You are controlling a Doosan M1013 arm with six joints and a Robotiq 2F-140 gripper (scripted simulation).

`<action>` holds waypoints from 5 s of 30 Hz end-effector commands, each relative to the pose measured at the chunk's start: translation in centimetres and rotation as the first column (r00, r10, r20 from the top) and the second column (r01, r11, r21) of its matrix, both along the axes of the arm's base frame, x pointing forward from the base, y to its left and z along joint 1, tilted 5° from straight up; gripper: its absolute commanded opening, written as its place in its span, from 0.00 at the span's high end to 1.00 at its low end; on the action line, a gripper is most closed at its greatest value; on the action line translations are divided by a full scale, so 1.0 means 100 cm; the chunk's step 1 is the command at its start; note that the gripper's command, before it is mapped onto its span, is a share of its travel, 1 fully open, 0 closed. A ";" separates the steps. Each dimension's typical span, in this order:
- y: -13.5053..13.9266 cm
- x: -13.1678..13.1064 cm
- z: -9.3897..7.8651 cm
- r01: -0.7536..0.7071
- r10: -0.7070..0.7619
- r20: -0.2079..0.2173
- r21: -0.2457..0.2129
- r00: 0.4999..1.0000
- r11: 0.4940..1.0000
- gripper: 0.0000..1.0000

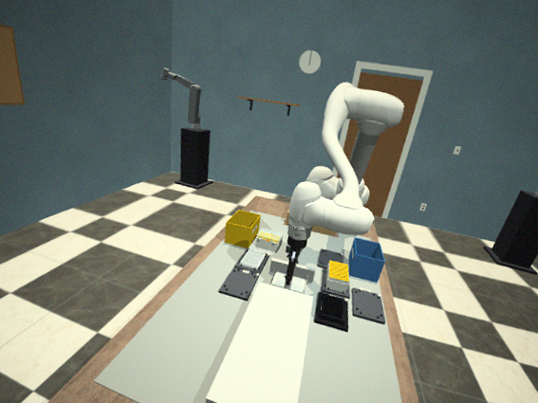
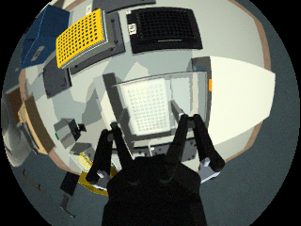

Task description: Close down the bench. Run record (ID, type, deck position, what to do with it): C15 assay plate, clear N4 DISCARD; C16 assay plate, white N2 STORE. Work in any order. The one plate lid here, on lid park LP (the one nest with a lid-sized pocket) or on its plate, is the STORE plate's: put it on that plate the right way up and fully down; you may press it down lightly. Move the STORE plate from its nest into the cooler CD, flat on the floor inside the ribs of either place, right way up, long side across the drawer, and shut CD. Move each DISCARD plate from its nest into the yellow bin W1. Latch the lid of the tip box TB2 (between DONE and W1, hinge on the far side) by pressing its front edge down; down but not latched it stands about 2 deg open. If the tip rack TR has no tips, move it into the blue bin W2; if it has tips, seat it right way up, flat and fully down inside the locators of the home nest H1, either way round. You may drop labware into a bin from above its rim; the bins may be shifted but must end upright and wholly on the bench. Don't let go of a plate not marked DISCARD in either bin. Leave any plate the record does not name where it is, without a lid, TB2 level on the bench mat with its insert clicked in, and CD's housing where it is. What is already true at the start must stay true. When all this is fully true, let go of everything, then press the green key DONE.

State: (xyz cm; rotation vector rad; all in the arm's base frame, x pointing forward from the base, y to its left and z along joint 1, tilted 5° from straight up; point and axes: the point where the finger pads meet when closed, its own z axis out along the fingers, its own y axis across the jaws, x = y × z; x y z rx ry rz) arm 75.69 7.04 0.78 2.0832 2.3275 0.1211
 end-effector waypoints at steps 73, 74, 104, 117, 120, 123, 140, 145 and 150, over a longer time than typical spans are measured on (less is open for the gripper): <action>-0.004 -0.006 0.089 0.000 0.000 0.000 0.000 1.000 1.000 0.34; -0.004 -0.006 0.091 0.000 0.000 0.000 0.000 1.000 1.000 0.34; -0.006 -0.008 0.117 0.000 0.000 0.000 0.000 1.000 1.000 0.34; -0.006 -0.008 0.117 0.000 0.000 0.000 0.000 1.000 1.000 0.34; -0.006 -0.008 0.117 0.000 0.000 0.000 0.000 1.000 1.000 0.34; -0.006 -0.008 0.117 0.000 0.000 0.000 0.000 1.000 1.000 0.34; -0.007 -0.022 0.112 0.000 0.000 0.000 0.000 1.000 1.000 0.35; -0.009 -0.041 0.106 0.000 0.000 0.000 0.000 1.000 1.000 0.38; -0.010 -0.052 0.102 0.000 0.000 0.000 0.000 1.000 1.000 0.39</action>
